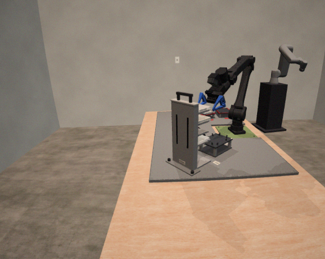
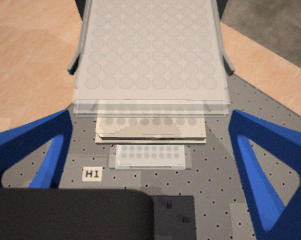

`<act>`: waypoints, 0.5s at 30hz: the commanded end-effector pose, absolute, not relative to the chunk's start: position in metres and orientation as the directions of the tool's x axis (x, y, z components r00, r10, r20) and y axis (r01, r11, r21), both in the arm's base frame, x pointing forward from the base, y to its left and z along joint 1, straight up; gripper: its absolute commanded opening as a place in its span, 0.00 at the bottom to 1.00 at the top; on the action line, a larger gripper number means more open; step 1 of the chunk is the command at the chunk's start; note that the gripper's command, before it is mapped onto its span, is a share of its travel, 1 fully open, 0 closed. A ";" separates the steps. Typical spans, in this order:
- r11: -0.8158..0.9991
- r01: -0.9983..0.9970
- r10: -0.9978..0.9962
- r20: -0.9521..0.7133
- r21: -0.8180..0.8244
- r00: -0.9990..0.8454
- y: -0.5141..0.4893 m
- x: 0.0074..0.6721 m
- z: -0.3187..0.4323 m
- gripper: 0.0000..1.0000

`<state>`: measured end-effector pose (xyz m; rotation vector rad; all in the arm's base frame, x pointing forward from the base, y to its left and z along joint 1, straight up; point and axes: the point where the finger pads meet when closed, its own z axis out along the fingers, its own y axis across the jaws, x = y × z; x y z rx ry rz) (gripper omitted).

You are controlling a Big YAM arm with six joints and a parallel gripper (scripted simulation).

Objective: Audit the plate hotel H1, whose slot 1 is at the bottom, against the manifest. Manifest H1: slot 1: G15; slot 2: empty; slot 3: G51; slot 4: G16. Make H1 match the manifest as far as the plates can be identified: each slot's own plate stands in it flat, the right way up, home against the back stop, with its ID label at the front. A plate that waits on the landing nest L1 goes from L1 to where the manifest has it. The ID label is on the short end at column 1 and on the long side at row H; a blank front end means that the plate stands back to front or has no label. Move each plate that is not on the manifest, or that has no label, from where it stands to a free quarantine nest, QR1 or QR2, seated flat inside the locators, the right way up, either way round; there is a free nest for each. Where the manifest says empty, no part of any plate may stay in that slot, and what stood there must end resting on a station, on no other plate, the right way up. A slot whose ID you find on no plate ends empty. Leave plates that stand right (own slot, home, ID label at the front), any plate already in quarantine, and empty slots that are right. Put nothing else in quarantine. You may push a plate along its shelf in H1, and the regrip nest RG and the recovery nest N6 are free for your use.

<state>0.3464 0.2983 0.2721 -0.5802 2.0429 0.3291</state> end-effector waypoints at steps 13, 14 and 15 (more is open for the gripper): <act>0.854 -0.520 -0.197 -0.913 0.020 -0.357 0.314 0.373 0.331 1.00; 0.854 -0.520 -0.197 -0.913 0.020 -0.357 0.314 0.373 0.331 1.00; 0.854 -0.520 -0.197 -0.913 0.020 -0.357 0.314 0.373 0.331 1.00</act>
